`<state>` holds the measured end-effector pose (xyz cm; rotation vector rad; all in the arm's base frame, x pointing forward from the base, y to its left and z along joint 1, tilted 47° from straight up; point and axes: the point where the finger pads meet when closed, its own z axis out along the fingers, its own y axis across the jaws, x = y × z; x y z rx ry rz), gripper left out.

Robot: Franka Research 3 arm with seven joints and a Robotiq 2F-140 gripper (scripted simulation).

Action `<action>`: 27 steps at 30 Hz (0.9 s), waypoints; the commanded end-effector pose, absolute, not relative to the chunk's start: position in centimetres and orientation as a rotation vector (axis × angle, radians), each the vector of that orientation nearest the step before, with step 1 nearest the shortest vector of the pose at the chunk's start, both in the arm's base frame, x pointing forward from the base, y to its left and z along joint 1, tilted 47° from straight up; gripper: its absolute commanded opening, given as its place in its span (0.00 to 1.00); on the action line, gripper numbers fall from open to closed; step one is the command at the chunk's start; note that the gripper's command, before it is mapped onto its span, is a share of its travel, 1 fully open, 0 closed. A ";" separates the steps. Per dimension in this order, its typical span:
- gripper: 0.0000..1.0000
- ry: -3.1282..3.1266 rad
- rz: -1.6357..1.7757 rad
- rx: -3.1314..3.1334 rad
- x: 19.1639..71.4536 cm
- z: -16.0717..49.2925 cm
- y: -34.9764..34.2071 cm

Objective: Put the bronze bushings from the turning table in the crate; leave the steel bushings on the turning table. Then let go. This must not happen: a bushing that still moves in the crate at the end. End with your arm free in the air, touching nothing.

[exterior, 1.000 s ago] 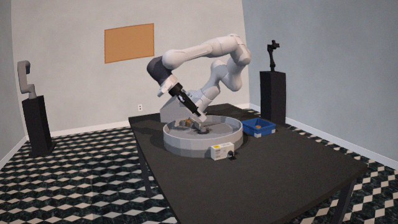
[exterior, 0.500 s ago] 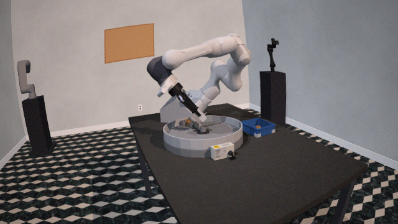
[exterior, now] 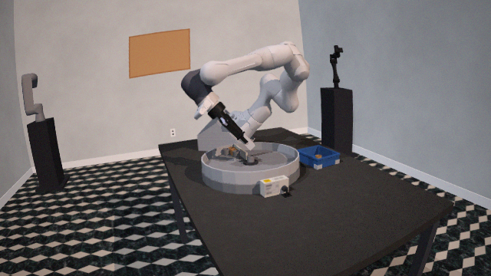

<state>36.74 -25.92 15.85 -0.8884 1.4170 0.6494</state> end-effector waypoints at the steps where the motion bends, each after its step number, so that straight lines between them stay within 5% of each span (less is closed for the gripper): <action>1: 0.07 1.421 0.651 -0.887 36.6 16.0 -26.1; 10: 0.06 1.464 0.659 -0.798 35.0 15.1 -25.7; 27: 0.06 1.714 0.686 -0.160 23.8 8.7 -23.3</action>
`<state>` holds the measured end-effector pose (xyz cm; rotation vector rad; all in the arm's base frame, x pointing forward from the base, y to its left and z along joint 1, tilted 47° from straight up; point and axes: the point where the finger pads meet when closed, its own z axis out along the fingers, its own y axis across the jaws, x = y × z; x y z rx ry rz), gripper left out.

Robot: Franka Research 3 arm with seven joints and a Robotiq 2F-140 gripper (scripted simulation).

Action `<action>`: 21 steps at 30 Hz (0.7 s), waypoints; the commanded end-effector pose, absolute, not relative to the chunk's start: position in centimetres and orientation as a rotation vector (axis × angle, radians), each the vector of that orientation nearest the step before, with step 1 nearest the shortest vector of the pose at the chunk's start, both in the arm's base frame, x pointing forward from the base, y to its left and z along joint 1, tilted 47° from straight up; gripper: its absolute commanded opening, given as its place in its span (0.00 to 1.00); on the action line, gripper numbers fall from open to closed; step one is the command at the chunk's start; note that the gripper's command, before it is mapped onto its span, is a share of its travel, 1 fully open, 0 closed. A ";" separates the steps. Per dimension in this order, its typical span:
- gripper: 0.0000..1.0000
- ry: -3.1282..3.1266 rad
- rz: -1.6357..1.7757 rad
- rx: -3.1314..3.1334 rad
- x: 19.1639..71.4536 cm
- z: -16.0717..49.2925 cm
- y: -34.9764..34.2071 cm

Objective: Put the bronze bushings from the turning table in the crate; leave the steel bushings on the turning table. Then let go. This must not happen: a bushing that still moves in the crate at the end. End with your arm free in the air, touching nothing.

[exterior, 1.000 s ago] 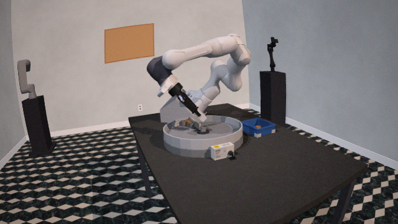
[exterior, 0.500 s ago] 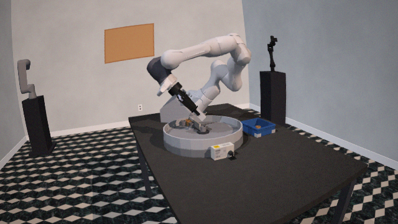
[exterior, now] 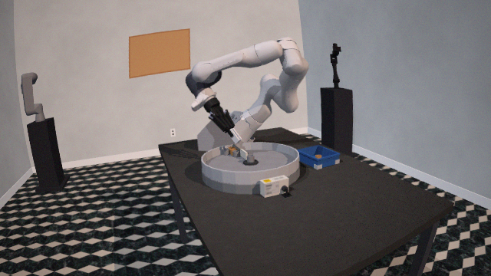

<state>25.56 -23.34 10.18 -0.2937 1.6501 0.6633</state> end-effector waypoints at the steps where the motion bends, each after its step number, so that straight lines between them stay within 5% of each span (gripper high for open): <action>1: 0.06 1.725 0.686 -0.121 23.1 8.3 -23.2; 21: 0.06 1.746 0.686 -0.047 21.9 7.6 -22.9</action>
